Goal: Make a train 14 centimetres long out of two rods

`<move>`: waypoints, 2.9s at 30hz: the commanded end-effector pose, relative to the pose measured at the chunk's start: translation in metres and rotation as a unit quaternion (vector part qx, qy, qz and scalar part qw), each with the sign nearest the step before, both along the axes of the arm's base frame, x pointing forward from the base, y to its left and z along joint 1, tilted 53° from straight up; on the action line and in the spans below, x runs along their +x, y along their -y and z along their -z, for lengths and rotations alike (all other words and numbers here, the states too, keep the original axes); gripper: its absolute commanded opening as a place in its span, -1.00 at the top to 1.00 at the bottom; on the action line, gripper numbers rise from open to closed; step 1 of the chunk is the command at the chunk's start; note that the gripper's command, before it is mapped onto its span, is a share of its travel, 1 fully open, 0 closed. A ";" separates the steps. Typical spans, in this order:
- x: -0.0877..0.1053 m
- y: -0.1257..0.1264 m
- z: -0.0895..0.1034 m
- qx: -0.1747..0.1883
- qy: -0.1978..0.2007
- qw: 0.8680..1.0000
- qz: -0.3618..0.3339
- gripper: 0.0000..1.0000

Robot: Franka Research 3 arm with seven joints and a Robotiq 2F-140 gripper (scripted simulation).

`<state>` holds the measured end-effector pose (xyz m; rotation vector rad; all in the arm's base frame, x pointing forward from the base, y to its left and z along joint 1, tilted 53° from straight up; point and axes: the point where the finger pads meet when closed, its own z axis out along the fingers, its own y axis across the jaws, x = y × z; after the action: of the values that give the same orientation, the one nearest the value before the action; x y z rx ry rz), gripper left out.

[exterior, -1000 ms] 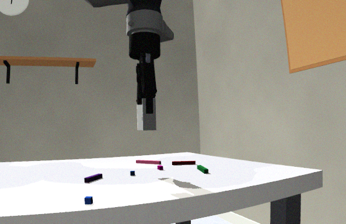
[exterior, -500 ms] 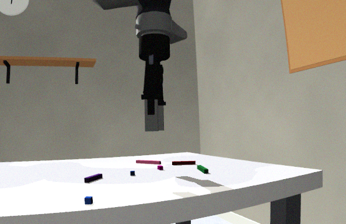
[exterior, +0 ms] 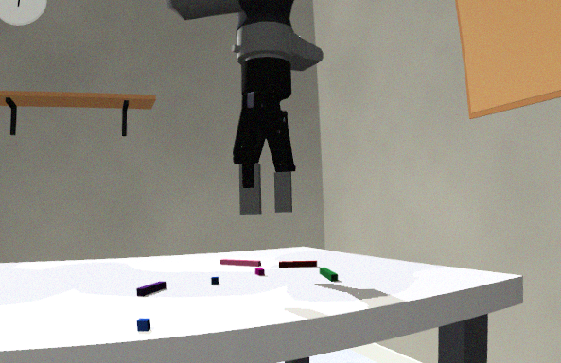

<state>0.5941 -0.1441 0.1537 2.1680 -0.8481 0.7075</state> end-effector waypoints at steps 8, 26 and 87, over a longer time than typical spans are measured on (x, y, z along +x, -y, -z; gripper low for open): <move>0.014 0.002 -0.004 0.028 0.107 0.990 0.087 -1.00; 0.041 0.002 -0.011 0.062 0.220 0.957 0.176 -1.00; 0.089 0.003 -0.024 0.123 0.413 0.842 0.325 0.54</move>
<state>0.6840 -0.1461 0.1778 1.5344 -2.0800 1.2134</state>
